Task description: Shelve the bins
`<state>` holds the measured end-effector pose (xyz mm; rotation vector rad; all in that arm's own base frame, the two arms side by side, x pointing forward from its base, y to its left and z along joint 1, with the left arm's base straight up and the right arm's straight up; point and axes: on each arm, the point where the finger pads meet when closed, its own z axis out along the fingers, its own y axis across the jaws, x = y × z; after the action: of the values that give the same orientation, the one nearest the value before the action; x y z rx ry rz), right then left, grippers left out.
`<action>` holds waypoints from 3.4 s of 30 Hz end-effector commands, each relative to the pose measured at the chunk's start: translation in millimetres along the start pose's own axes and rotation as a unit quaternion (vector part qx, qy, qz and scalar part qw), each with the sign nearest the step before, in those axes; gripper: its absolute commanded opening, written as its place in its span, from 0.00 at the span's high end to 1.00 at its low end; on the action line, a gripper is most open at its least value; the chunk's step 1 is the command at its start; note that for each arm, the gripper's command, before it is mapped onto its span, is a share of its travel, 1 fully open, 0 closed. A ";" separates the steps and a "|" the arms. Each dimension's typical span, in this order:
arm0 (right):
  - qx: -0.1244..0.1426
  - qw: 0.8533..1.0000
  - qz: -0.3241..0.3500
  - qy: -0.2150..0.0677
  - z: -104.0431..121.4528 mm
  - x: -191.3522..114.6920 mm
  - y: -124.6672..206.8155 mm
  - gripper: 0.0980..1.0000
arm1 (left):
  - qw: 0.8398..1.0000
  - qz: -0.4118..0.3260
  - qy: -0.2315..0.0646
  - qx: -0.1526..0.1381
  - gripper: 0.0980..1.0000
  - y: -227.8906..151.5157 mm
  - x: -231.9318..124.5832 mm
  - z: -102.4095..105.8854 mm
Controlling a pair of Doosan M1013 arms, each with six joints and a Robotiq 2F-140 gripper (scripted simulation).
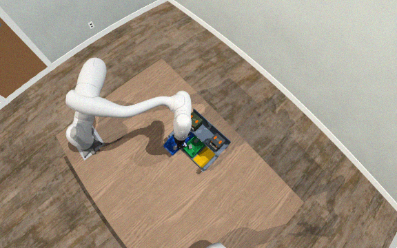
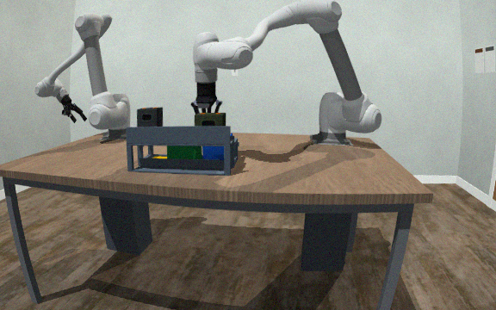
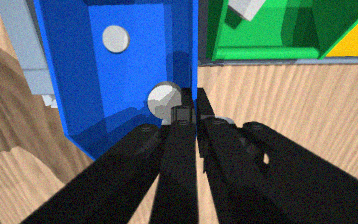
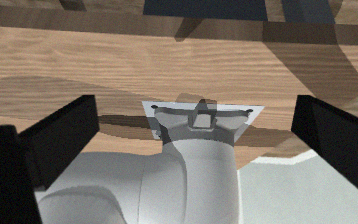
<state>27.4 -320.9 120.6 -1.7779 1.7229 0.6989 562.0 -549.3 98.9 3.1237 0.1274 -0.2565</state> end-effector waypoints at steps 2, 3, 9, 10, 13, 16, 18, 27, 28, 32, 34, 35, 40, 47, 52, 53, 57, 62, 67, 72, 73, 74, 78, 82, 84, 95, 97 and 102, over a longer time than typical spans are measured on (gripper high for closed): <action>0.000 1.000 0.000 0.001 -0.5 0.0 -0.1 0.00 | 1.000 0.000 0.001 0.000 1.00 0.3 0.3 -1.2; 0.000 1.000 0.000 0.001 -0.5 0.0 -0.1 0.00 | 1.000 0.000 0.001 0.000 1.00 0.3 0.3 -1.2; 0.000 1.000 0.000 0.001 -0.5 0.0 -0.1 0.00 | 1.000 0.000 0.002 0.000 1.00 0.3 1.4 -1.1; 0.000 1.000 0.000 0.001 -0.5 0.0 -0.1 0.00 | 1.000 0.000 0.002 0.000 1.00 0.3 1.4 -1.1; 0.000 1.000 0.000 0.001 -0.5 0.0 -0.1 0.00 | 1.000 0.000 0.003 0.000 1.00 0.3 2.6 -1.1; 0.000 1.000 0.000 0.001 -0.5 0.0 -0.1 0.00 | 1.000 0.000 0.005 0.000 1.00 0.3 4.1 -1.1; 0.000 1.000 0.000 0.001 -0.5 0.0 -0.1 0.00 | 1.000 0.000 0.006 0.000 1.00 0.3 5.2 -1.0; 0.000 1.000 0.000 0.001 -0.5 0.0 -0.1 0.00 | 1.000 0.000 0.010 0.000 1.00 0.3 9.4 -0.9; 0.000 1.000 0.000 0.001 -0.5 0.0 -0.1 0.00 | 1.000 0.000 0.011 0.000 1.00 0.3 10.0 -0.9; 0.000 1.000 0.000 0.001 -0.5 0.0 -0.1 0.00 | 1.000 0.000 0.013 0.000 1.00 0.3 11.9 -0.8; 0.000 1.000 0.000 0.001 -0.5 0.0 -0.1 0.00 | 1.000 0.000 0.014 0.000 1.00 0.3 12.6 -0.8; 0.000 1.000 0.000 0.001 -0.5 0.0 -0.1 0.00 | 1.000 0.000 0.014 0.000 1.00 0.3 12.9 -0.8; 0.000 1.000 0.000 0.001 -0.5 0.0 -0.1 0.00 | 1.000 0.000 0.015 0.000 1.00 0.3 13.8 -0.8; 0.000 1.000 0.000 0.001 -0.5 0.0 -0.1 0.00 | 1.000 0.000 0.015 0.000 1.00 0.3 13.9 -0.8; 0.000 1.000 0.000 0.001 -0.5 0.0 -0.1 0.00 | 1.000 0.000 0.015 0.000 1.00 0.3 13.9 -0.8; 0.000 1.000 0.000 0.001 -0.5 0.0 -0.1 0.00 | 1.000 0.000 0.015 0.000 1.00 0.3 13.9 -0.8; 0.000 1.000 0.000 0.001 -0.5 0.0 -0.1 0.00 | 1.000 0.000 0.015 0.000 1.00 0.3 13.9 -0.8; 0.000 1.000 0.000 0.001 -0.5 0.0 -0.1 0.00 | 1.000 0.000 0.015 0.000 1.00 0.3 14.0 -0.8; 0.000 1.000 0.000 0.001 -0.5 0.0 -0.1 0.00 | 1.000 0.000 0.016 0.000 1.00 0.3 14.8 -0.8; 0.000 1.000 0.000 0.001 -0.5 0.0 -0.1 0.00 | 1.000 0.000 0.017 0.000 1.00 0.3 16.7 -0.9; 0.000 1.000 0.000 0.001 -0.5 0.0 -0.1 0.00 | 1.000 0.000 0.017 0.000 1.00 0.3 17.2 -0.9; 0.000 1.000 0.000 0.001 -0.5 0.0 -0.1 0.00 | 1.000 0.000 0.018 0.000 1.00 0.3 17.7 -0.9; 0.000 1.000 0.000 0.001 -0.5 0.0 -0.1 0.00 | 1.000 0.000 0.019 0.000 1.00 0.3 18.8 -0.9; 0.000 1.000 0.000 0.001 -0.5 0.0 -0.1 0.00 | 1.000 0.000 0.020 0.000 1.00 0.3 21.2 -1.0; 0.000 1.000 0.000 0.001 -0.5 0.0 -0.1 0.00 | 1.000 0.000 0.021 0.000 1.00 0.3 22.5 -1.0; 0.000 1.000 0.000 0.001 -0.5 0.0 -0.1 0.00 | 1.000 0.000 0.024 0.000 1.00 0.3 26.8 -1.2; 0.000 1.000 0.000 0.001 -0.5 0.0 -0.1 0.00 | 1.000 0.000 0.025 0.000 1.00 0.3 27.3 -1.2; 0.000 1.000 0.000 0.001 -0.5 0.0 -0.1 0.00 | 1.000 0.000 0.025 0.000 1.00 0.3 28.0 -1.2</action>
<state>27.4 -320.9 120.6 -1.7779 1.7229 0.6989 589.2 -547.0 94.3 3.1310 0.1277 -0.1805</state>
